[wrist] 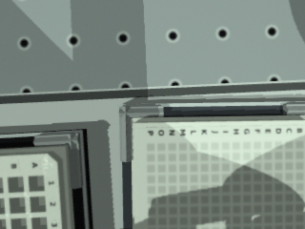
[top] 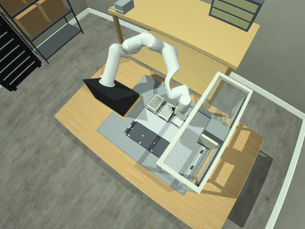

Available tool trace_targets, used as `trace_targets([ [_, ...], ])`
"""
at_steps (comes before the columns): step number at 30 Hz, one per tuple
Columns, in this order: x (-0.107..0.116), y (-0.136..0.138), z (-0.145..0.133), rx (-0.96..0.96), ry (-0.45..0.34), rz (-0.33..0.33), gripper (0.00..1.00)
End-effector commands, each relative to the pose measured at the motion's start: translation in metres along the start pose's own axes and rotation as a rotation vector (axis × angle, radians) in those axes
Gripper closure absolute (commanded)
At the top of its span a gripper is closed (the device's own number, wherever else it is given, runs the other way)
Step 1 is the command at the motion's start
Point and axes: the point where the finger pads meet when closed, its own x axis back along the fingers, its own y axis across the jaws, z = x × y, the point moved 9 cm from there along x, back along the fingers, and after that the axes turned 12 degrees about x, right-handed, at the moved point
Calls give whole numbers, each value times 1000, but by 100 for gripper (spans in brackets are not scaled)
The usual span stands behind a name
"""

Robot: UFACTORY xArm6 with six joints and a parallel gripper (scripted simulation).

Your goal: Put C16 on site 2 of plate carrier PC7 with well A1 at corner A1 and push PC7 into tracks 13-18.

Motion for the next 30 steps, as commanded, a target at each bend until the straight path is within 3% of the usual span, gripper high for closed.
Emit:
trace_targets([
  [1,2,1,0,1,-1,-4,100],
  [30,13,1,0,1,-1,-4,100],
])
